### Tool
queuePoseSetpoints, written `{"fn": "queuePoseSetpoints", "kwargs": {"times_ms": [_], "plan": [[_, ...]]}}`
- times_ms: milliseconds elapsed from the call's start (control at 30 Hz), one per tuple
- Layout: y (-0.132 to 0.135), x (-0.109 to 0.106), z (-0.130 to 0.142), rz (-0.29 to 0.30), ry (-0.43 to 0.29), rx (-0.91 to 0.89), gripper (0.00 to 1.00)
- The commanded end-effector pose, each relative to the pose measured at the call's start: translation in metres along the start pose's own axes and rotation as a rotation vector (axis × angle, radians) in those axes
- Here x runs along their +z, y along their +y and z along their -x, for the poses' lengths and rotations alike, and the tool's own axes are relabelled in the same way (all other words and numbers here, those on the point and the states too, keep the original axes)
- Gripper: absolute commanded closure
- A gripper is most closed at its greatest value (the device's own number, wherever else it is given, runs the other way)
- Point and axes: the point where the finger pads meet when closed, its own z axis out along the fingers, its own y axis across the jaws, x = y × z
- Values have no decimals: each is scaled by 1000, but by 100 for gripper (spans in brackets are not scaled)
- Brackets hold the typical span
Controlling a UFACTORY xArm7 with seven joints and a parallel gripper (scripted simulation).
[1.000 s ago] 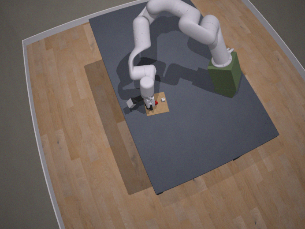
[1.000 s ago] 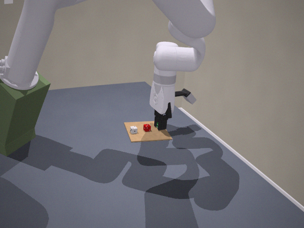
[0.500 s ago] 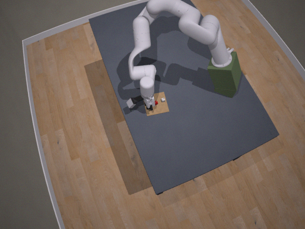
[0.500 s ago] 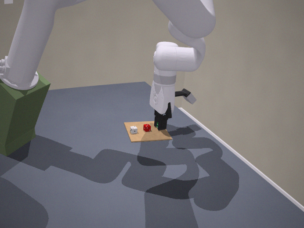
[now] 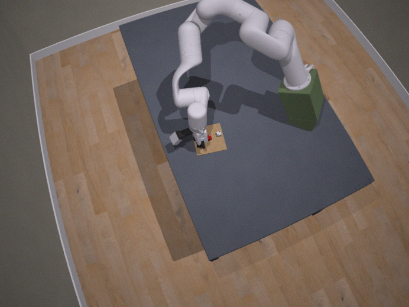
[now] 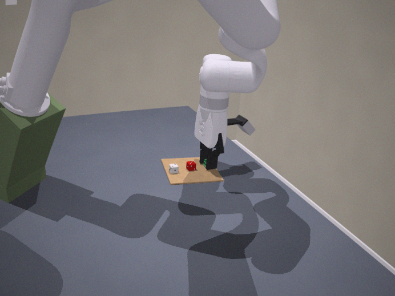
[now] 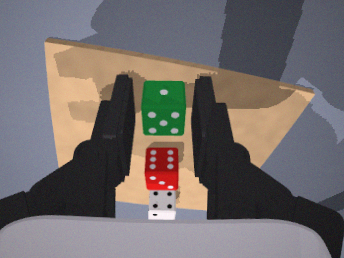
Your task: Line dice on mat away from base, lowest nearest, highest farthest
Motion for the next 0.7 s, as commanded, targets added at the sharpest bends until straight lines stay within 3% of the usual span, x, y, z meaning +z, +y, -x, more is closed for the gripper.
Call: {"fn": "queuePoseSetpoints", "kwargs": {"times_ms": [0, 433, 667], "plan": [[-1, -1, -1, -1, 3, -1, 64], [-1, -3, -1, -1, 3, -1, 64], [-1, -26, -1, -1, 3, -1, 64]]}}
